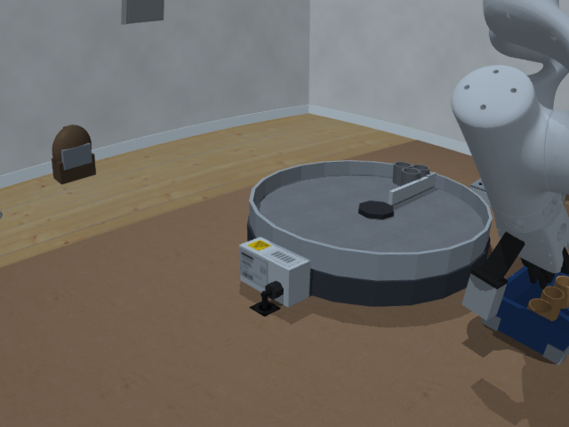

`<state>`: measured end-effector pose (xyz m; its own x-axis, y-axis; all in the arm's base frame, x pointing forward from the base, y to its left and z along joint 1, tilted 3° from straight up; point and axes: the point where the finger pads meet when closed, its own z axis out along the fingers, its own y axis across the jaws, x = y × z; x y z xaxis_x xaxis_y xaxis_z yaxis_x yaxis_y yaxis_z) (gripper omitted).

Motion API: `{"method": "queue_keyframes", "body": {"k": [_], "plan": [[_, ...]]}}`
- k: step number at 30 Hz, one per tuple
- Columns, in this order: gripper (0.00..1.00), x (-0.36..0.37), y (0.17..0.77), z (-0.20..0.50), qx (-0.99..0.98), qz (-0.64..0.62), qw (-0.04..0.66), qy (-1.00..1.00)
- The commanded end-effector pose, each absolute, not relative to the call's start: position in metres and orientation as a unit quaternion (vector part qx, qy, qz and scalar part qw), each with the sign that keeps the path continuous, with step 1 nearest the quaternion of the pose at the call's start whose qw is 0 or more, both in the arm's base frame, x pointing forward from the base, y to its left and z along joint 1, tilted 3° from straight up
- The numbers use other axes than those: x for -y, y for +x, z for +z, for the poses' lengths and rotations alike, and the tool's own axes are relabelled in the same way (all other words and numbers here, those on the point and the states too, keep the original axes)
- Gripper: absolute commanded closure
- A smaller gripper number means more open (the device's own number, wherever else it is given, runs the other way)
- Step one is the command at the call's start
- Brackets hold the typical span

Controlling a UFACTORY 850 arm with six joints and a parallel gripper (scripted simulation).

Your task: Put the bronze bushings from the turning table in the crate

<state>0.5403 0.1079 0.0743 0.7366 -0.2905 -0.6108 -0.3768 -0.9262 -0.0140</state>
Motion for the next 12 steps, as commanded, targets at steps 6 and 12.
{"method": "queue_keyframes", "body": {"k": [6, 12], "plan": [[0.89, -0.108, 0.539, 0.115, -0.179, 0.314, 0.069, -0.93], [0.89, -0.108, 0.539, 0.125, -0.179, 0.314, 0.069, -0.93]]}}
